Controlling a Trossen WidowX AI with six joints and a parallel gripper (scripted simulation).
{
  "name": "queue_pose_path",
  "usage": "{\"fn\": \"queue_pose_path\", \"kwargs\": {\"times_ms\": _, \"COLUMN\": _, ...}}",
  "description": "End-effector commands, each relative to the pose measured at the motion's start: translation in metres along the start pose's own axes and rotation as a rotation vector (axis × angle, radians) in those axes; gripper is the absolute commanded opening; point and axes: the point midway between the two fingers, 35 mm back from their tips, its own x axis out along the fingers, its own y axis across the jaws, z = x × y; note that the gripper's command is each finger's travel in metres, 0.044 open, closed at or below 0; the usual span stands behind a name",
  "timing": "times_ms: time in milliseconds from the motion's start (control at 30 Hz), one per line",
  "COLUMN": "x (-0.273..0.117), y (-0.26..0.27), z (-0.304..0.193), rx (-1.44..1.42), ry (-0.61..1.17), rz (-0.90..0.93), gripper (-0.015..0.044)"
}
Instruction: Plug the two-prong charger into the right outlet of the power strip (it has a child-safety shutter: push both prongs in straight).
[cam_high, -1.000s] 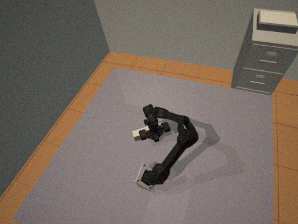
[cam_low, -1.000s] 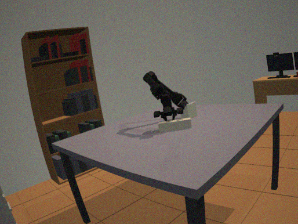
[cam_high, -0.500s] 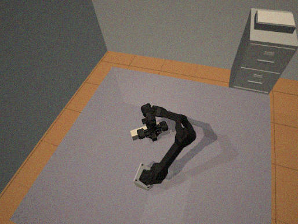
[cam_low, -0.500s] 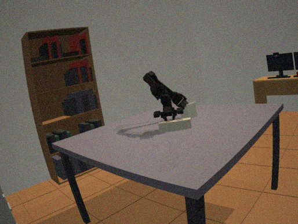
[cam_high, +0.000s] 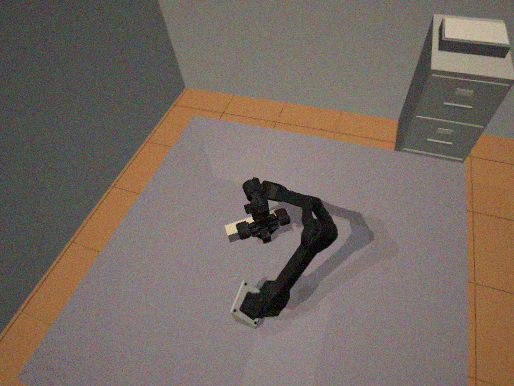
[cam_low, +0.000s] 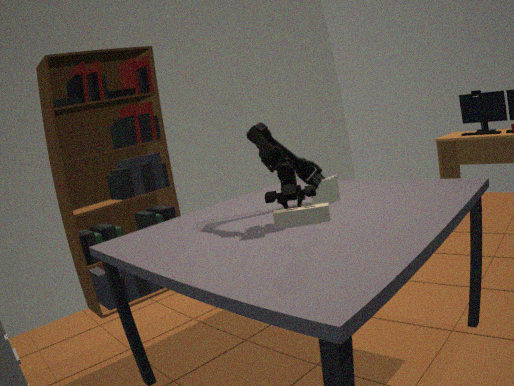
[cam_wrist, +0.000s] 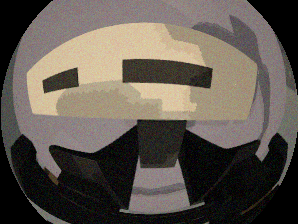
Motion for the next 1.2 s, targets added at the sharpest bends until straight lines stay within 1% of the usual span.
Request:
{"fn": "queue_pose_path", "kwargs": {"times_ms": 0, "x": -0.0013, "y": 0.0000, "z": 0.0080, "rx": 0.018, "ry": -0.018, "rz": 0.003, "gripper": 0.0000}}
{"fn": "queue_pose_path", "kwargs": {"times_ms": 1167, "x": -0.0014, "y": -0.0002, "z": 0.0119, "rx": 0.018, "ry": -0.018, "rz": 0.003, "gripper": 0.0000}}
